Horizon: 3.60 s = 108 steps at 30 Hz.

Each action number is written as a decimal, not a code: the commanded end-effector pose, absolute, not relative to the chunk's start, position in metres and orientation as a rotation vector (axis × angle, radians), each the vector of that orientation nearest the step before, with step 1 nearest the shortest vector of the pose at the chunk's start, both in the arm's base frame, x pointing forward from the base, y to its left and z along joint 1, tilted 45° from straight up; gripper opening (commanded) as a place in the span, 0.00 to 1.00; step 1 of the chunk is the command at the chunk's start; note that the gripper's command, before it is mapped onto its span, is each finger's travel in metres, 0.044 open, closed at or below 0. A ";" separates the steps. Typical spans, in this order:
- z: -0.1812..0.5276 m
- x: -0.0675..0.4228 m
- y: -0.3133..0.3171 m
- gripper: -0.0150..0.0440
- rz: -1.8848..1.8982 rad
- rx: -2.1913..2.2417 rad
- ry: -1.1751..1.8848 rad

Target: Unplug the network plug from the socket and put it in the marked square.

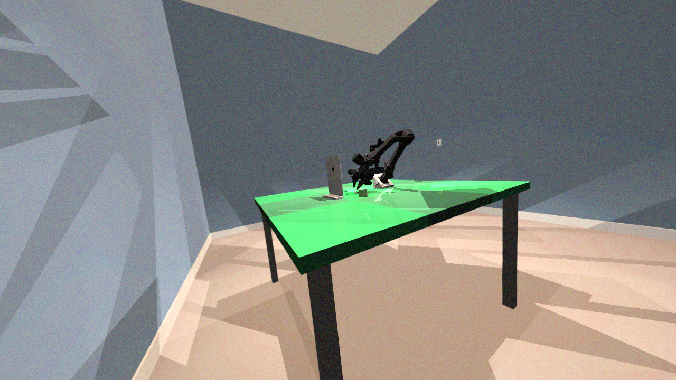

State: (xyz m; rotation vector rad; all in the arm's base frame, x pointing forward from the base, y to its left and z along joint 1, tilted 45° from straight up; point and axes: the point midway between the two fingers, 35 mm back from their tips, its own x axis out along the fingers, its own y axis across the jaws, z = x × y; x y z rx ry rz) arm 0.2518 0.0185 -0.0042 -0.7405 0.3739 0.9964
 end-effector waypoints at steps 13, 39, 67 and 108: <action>0.006 0.247 0.008 0.52 0.992 -0.743 0.368; 0.025 0.252 -0.016 0.52 0.994 -0.748 0.377; 0.052 0.251 -0.041 0.52 0.994 -0.747 0.375; 0.116 0.257 -0.104 0.52 0.994 -0.745 0.379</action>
